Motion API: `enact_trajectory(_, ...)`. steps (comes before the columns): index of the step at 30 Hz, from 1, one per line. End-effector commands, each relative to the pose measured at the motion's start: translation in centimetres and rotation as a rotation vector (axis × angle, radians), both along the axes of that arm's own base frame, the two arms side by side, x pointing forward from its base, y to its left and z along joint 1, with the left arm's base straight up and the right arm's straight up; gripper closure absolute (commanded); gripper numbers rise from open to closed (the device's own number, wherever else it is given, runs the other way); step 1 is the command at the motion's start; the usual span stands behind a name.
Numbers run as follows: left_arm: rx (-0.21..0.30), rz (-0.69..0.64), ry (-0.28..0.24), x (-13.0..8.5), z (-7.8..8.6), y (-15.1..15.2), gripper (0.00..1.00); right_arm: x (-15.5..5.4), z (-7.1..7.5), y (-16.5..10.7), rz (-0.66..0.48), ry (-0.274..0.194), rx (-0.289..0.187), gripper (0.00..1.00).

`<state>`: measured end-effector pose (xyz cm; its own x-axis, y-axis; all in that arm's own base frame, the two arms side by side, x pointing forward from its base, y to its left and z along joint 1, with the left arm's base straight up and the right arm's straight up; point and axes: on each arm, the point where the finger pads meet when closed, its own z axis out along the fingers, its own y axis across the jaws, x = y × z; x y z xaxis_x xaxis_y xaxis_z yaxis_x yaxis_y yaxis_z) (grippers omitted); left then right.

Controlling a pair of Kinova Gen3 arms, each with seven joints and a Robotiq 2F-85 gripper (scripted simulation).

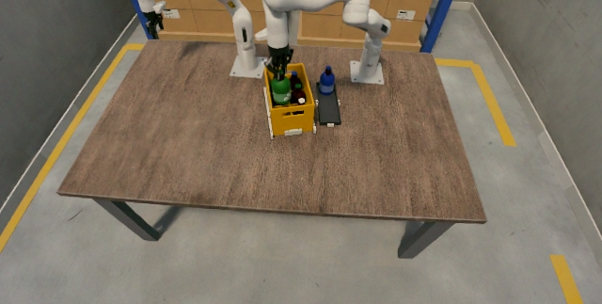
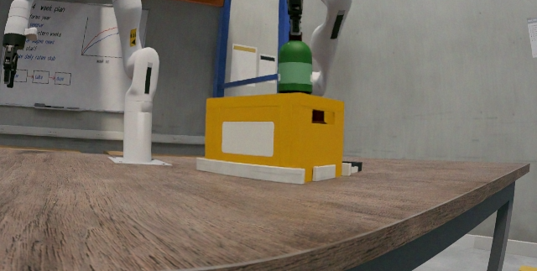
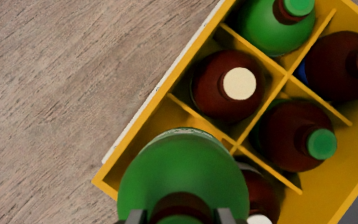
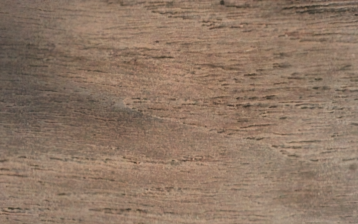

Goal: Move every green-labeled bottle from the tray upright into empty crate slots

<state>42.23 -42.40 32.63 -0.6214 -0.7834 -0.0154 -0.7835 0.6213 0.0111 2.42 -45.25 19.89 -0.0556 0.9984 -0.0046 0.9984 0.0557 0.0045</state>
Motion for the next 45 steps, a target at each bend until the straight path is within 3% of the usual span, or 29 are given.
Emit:
enact_trajectory(1,-0.011,0.005,0.0,0.1,-0.2,-0.1,0.641,-0.2,0.1,0.3,-0.007,0.005,0.004,0.002)
enact_trajectory(22,-0.012,0.005,-0.001,0.2,-2.3,-0.1,0.641,-0.2,0.1,0.3,-0.007,0.005,0.004,0.002)
enact_trajectory(45,-0.013,0.007,0.0,0.2,-2.7,-0.1,0.641,-0.2,0.1,0.3,-0.007,0.005,0.004,0.002)
